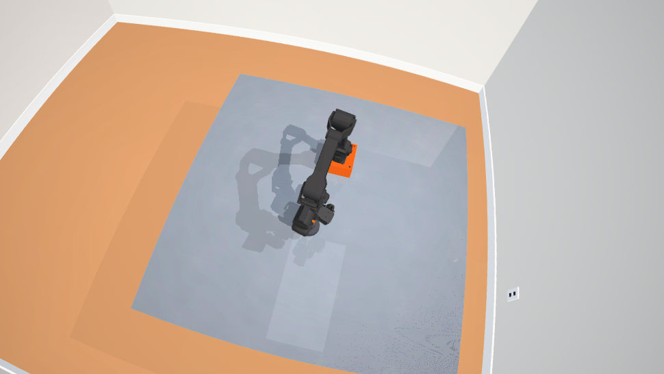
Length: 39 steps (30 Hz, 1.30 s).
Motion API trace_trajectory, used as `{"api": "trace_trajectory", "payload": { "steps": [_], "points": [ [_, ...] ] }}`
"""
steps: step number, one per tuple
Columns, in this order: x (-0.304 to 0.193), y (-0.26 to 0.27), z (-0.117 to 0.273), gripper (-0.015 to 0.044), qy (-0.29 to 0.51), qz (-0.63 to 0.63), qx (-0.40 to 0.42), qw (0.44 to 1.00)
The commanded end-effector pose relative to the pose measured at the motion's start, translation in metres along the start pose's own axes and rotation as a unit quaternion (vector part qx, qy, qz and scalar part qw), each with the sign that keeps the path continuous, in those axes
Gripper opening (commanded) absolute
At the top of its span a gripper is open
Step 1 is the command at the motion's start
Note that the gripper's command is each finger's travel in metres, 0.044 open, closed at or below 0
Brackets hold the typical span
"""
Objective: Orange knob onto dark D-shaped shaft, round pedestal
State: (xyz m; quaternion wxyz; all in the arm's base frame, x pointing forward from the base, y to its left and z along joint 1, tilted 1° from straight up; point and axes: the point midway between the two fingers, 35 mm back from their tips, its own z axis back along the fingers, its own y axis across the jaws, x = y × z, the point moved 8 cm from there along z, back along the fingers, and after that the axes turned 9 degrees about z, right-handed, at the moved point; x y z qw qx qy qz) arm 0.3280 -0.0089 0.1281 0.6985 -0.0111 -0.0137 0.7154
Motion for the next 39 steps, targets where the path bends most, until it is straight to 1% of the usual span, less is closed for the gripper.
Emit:
{"api": "trace_trajectory", "payload": {
  "steps": [1, 4, 20, 39],
  "points": [
    [-0.0001, -0.0009, 0.0026, 0.0, 0.0, 0.047, -0.002, 0.999],
    [-0.0001, -0.0007, 0.0017, 0.0, 0.0, 0.089, -0.002, 0.996],
    [0.0001, -0.0001, -0.0032, 0.0, 0.0, 0.089, -0.002, 0.996],
    [0.0003, 0.0006, -0.0003, 0.0, 0.0, 0.089, -0.002, 0.996]
  ]
}}
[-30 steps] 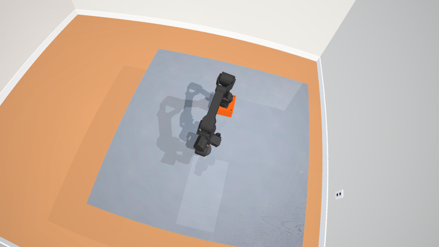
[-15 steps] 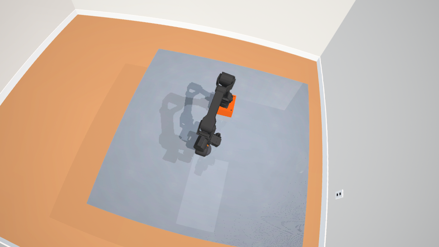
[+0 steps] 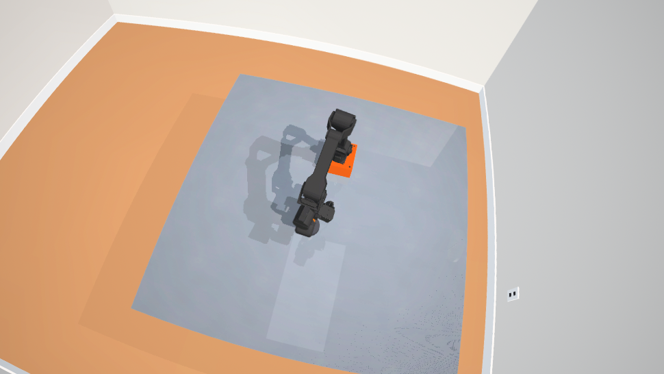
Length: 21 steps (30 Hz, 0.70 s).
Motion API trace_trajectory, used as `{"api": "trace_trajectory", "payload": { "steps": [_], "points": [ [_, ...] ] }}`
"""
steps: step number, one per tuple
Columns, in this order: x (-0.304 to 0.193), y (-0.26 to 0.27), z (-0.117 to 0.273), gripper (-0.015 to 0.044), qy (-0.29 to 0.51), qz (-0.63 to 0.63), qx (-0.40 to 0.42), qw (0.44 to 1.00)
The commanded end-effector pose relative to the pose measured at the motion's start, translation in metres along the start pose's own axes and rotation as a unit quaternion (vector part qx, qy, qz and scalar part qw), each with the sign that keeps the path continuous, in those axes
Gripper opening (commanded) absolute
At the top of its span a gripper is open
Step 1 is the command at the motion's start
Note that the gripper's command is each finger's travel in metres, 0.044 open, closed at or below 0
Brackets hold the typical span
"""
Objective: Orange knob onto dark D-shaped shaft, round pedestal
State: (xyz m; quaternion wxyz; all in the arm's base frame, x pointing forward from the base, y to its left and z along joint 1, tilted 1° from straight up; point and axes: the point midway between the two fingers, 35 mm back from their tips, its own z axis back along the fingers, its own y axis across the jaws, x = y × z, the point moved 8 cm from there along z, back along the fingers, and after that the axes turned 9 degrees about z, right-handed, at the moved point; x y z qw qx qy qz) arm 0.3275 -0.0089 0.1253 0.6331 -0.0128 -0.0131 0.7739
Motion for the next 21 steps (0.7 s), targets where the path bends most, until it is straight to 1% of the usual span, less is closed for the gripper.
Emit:
{"api": "trace_trajectory", "payload": {
  "steps": [1, 6, 11, 21],
  "points": [
    [0.0003, 0.0, 0.003, 0.0, 0.0, 0.002, -0.001, 1.0],
    [0.0002, -0.0005, 0.0051, 0.0, 0.0, 0.015, -0.001, 1.0],
    [-0.0004, -0.0017, 0.0051, 0.0, 0.0, 0.101, -0.001, 0.995],
    [-0.0001, -0.0002, 0.0013, 0.0, 0.0, 0.106, -0.001, 0.994]
  ]
}}
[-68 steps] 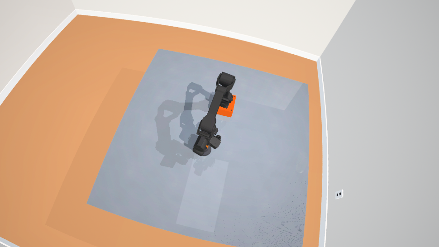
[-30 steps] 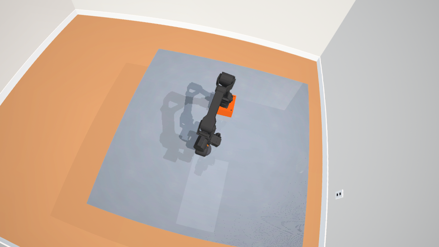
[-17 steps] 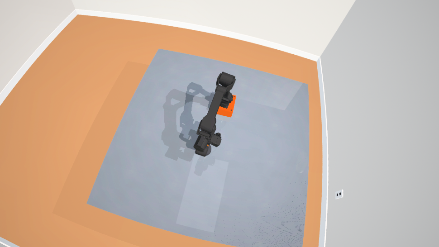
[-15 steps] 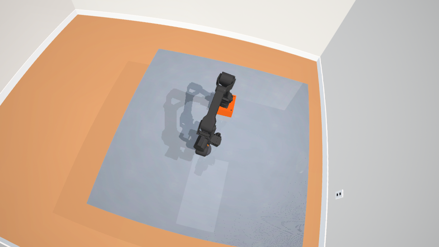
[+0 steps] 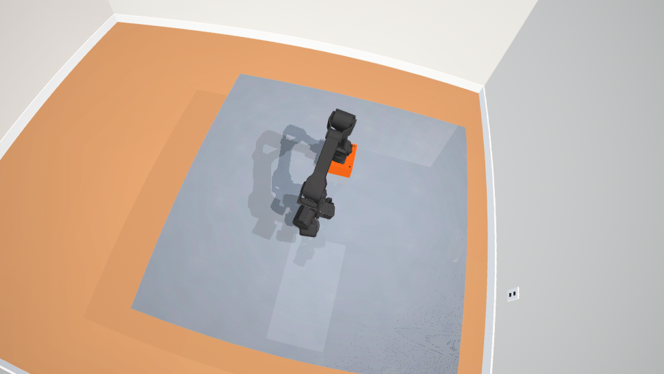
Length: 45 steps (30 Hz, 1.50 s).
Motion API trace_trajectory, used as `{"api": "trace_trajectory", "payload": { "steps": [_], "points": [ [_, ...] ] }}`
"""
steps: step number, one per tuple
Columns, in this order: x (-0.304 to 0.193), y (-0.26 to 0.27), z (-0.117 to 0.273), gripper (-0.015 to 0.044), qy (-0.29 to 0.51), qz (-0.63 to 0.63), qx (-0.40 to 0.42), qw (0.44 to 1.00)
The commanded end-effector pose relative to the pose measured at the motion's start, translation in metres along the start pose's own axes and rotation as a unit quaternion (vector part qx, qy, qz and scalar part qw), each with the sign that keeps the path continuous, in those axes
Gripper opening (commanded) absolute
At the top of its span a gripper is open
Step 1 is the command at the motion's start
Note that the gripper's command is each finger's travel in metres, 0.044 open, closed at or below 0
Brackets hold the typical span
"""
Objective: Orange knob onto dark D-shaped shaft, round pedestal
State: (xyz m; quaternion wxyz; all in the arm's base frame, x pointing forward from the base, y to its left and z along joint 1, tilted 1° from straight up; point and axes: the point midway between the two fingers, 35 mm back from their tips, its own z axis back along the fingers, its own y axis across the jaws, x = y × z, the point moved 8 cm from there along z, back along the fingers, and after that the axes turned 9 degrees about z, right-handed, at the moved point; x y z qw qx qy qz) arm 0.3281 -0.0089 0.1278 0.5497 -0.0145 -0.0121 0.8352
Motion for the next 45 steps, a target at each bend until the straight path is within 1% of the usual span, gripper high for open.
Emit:
{"api": "trace_trajectory", "payload": {
  "steps": [1, 16, 22, 24, 30, 45],
  "points": [
    [0.0003, 0.0006, -0.0012, 0.0, 0.0, 0.003, -0.001, 1.0],
    [0.0001, -0.0002, -0.0026, 0.0, 0.0, 0.003, -0.001, 1.0],
    [-0.0001, -0.0009, 0.0026, 0.0, 0.0, 0.003, -0.001, 1.0],
    [-0.0001, -0.0009, 0.0027, 0.0, 0.0, 0.016, -0.001, 1.0],
    [-0.0001, -0.0005, 0.0018, 0.0, 0.0, 0.107, -0.001, 0.994],
    [0.0, -0.0001, -0.0027, 0.0, 0.0, 0.107, -0.001, 0.994]
  ]
}}
